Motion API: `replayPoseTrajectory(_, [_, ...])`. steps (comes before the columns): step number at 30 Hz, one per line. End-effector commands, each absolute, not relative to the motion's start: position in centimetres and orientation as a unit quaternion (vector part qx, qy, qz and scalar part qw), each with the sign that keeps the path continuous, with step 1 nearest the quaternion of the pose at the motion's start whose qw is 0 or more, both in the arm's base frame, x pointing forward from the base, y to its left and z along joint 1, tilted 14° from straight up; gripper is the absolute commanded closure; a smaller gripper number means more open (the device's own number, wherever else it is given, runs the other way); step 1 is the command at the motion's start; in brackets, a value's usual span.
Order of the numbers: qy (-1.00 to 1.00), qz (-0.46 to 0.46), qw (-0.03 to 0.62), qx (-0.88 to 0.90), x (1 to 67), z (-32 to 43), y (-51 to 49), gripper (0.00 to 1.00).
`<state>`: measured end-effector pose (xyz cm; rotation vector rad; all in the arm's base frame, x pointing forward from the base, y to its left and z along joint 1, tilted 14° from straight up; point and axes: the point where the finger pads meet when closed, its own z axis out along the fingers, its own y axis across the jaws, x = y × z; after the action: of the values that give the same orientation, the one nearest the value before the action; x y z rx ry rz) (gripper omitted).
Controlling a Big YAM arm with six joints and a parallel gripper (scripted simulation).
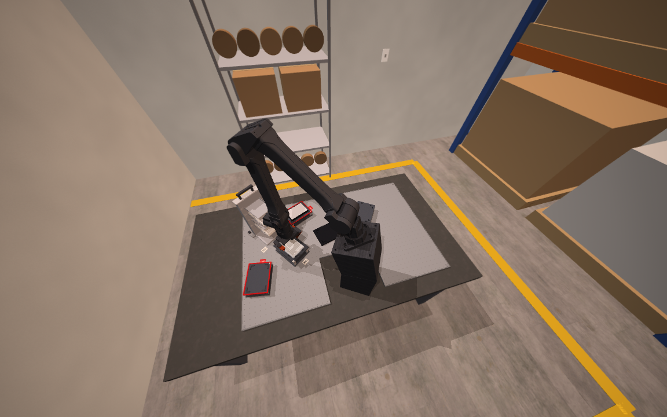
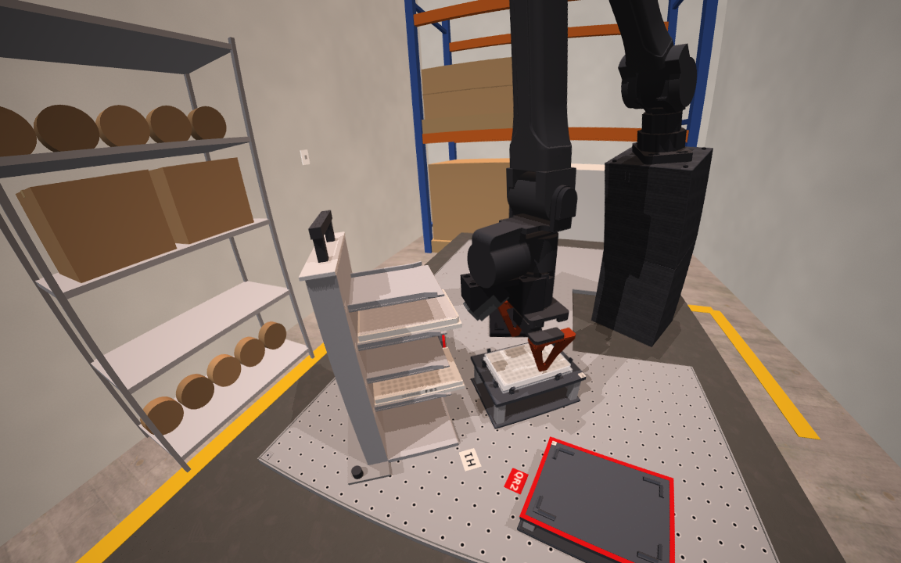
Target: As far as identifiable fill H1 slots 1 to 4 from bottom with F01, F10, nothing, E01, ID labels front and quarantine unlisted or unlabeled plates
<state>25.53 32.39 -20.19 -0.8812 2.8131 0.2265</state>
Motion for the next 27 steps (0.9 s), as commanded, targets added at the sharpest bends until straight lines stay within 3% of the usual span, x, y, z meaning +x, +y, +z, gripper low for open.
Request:
replayPoseTrajectory(1, [0.946, 0.081, 0.098, -0.297, 25.5, -20.5, 33.2, 0.00])
replayPoseTrajectory(27, [0.947, 0.080, 0.098, -0.296, 26.1, -22.6, 33.4, 0.00])
